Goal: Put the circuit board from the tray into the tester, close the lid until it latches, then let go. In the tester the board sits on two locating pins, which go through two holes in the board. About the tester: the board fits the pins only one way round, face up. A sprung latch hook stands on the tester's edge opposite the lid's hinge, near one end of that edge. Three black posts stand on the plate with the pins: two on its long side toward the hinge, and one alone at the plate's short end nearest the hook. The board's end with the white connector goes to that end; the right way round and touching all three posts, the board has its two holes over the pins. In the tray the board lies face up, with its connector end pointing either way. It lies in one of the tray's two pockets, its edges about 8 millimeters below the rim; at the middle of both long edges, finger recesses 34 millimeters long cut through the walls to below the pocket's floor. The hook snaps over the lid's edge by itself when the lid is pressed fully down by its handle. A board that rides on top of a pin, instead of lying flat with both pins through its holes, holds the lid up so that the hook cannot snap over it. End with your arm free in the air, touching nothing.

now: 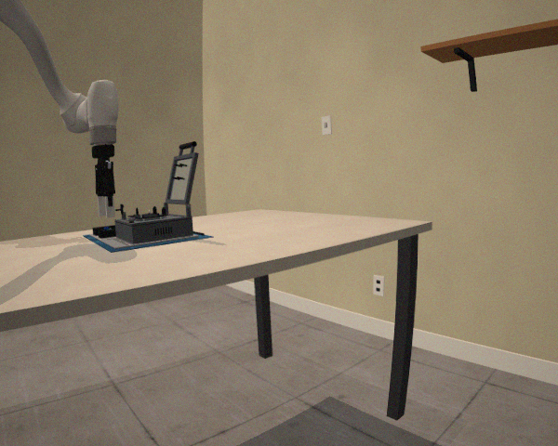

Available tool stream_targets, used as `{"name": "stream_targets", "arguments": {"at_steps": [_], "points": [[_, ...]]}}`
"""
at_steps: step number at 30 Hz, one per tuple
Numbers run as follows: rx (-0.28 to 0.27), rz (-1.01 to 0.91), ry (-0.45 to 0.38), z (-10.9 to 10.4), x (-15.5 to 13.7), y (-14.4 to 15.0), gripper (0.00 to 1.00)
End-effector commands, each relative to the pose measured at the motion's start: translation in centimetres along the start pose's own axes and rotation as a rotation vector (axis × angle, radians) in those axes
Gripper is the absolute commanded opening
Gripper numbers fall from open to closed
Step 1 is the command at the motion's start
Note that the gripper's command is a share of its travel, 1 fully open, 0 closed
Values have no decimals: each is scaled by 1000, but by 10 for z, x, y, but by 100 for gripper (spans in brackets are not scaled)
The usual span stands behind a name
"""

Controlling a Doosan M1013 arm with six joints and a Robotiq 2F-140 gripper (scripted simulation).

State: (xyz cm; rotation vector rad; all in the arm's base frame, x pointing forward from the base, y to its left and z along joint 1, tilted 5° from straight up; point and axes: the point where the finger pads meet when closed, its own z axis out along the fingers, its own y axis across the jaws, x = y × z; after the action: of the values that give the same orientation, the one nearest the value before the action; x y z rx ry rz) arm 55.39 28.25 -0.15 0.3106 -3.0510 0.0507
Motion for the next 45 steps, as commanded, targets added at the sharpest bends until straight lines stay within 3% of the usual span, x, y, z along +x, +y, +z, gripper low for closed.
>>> {"name": "stream_targets", "arguments": {"at_steps": [1, 45], "points": [[0, 0, 0, 0, -1, 0, 58], [0, 9, 0, 0, -23, 9, 58]]}}
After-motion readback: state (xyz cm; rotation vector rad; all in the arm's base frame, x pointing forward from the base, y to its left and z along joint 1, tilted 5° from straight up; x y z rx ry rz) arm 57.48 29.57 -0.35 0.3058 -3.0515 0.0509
